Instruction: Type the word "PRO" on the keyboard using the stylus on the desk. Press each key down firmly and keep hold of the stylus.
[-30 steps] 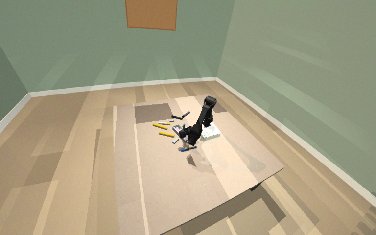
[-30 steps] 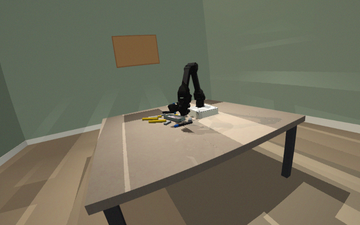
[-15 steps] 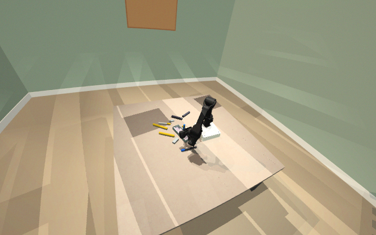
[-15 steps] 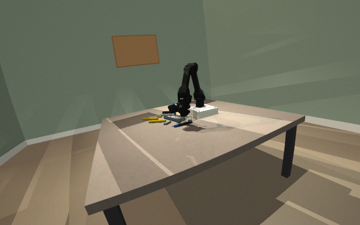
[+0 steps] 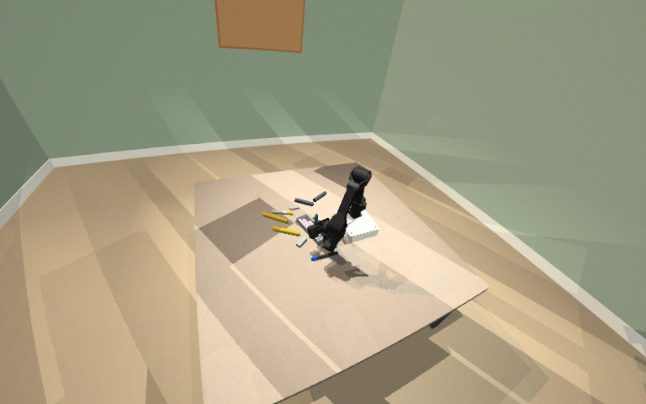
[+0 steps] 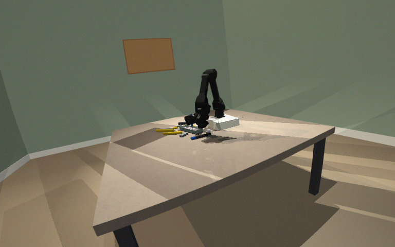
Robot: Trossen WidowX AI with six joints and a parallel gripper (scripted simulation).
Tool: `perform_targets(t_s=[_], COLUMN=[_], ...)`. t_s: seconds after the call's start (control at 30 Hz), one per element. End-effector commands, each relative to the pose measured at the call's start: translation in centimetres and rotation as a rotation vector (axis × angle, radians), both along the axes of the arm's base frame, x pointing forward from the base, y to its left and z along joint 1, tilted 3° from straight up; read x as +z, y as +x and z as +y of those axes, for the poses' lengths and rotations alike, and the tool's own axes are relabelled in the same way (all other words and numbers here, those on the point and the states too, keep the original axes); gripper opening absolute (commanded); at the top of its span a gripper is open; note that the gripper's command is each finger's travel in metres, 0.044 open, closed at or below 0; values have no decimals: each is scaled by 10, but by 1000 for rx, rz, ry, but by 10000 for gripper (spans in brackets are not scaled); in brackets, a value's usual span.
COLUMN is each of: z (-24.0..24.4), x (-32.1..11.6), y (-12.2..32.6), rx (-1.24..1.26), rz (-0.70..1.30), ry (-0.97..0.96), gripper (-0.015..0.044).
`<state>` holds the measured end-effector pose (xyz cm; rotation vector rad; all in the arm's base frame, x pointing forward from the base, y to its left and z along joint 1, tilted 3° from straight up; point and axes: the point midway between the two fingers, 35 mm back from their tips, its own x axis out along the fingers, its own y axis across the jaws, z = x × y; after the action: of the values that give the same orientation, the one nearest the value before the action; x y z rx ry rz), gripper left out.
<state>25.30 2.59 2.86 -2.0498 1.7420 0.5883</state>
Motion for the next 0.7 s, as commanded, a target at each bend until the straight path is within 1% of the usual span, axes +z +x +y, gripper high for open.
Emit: perform_targets(t_s=[0.0,0.3,0.63,0.67], z=[-1,-3,-3,-3], x=[1,36,35,35], y=[-1,-1,-3,-3], rx=[-1,-1,-5,-5], rz=[4,3,6,6], ry=[-5,-5,-3,-3], gripper=[81,81,84,78])
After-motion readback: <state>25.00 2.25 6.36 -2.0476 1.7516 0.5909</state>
